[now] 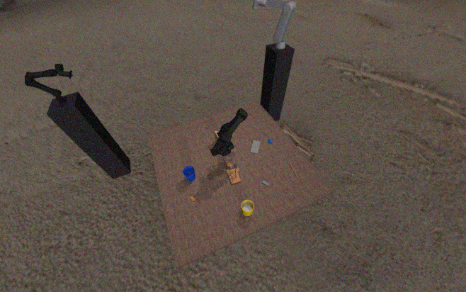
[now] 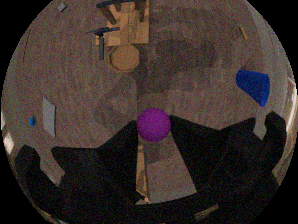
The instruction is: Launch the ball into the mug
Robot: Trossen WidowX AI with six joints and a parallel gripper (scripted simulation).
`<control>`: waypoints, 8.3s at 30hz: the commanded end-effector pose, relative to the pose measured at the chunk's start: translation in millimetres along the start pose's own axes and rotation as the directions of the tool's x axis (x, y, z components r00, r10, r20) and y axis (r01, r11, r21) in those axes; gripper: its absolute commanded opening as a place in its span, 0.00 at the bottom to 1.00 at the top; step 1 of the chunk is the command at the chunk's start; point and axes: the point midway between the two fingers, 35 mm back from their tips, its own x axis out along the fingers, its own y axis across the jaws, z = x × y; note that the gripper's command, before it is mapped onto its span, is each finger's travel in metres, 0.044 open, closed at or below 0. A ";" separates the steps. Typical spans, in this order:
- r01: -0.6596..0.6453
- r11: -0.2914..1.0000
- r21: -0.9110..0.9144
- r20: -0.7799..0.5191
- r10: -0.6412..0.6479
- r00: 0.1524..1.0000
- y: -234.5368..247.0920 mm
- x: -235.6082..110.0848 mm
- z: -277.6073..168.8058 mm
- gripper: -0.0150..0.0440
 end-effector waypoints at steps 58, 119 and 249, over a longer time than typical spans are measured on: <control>0.010 0.997 0.076 -0.245 0.009 0.969 29.9 50.4 78.0 0.61; 0.007 0.999 -0.051 0.755 0.034 0.654 4.9 -172.8 359.1 1.00; 0.093 0.088 -0.992 0.004 -0.708 0.707 101.0 27.0 80.4 0.25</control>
